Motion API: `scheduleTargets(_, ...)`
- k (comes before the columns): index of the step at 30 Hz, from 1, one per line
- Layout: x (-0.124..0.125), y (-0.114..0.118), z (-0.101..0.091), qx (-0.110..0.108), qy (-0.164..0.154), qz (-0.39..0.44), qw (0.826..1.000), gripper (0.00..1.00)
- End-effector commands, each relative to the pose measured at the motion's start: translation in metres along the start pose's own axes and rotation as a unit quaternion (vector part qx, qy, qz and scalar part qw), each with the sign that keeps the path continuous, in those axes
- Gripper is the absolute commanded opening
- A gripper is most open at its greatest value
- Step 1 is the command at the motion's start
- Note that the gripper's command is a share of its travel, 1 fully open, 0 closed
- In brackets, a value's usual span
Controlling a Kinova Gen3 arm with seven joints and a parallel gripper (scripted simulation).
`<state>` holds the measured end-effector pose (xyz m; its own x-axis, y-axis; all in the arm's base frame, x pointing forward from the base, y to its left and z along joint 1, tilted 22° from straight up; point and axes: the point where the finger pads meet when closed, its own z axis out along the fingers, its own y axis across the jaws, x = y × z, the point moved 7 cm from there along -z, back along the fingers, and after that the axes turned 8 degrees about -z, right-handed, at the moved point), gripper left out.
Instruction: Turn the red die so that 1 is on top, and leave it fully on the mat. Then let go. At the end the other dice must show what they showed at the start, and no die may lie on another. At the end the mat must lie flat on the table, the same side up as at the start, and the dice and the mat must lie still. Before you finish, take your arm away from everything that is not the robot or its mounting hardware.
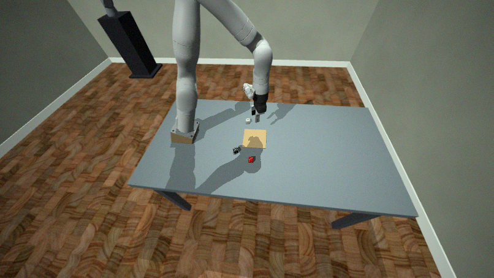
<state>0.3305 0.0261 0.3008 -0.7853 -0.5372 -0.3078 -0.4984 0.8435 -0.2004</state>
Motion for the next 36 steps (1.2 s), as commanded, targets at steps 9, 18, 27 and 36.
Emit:
scheduleTargets(9, 0.082, -0.120, 0.008, 0.007, -0.001, 0.186, 0.983, 1.00)
scheduleTargets(18, 0.110, -0.144, 0.017, 0.006, 0.001, 0.233, 0.972, 1.00)
scheduleTargets(27, 0.111, -0.145, 0.017, 0.006, 0.001, 0.235, 0.972, 1.00)
scheduleTargets(36, 0.111, -0.145, 0.017, 0.006, 0.001, 0.235, 0.972, 1.00)
